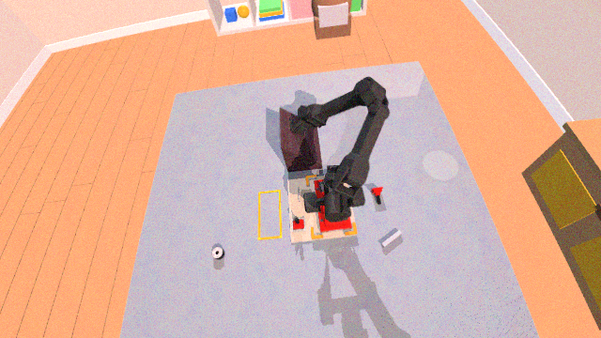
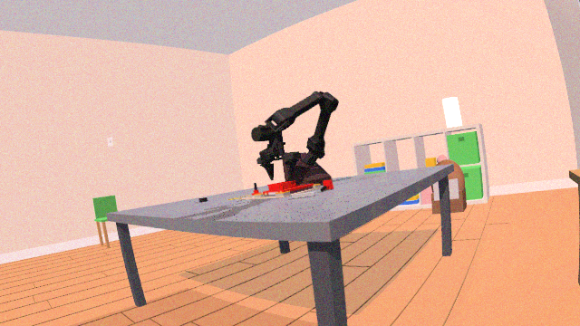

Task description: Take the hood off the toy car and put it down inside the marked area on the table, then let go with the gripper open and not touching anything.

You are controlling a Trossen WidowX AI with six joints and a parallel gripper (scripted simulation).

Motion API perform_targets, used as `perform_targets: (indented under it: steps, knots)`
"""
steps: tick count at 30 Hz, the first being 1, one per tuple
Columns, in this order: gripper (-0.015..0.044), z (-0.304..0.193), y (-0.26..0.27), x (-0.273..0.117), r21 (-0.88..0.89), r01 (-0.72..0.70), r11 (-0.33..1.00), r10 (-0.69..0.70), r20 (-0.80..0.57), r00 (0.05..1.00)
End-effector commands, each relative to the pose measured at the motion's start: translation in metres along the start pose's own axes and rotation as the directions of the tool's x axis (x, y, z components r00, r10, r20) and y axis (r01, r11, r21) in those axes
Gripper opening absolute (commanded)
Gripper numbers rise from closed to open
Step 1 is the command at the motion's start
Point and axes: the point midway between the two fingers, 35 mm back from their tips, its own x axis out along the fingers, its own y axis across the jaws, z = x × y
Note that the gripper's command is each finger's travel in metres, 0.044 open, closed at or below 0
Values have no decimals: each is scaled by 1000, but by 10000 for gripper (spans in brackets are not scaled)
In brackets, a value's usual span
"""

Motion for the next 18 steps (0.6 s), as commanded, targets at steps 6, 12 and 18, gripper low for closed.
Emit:
perform_targets:
  steps: [6,12,18]
  knots:
    - [440,-3,0,8,11,-6,1000,6,-4,1000]
    - [440,-3,0,11,10,-7,1000,7,-4,1000]
    - [440,-3,0,13,10,-7,1000,7,-4,1000]
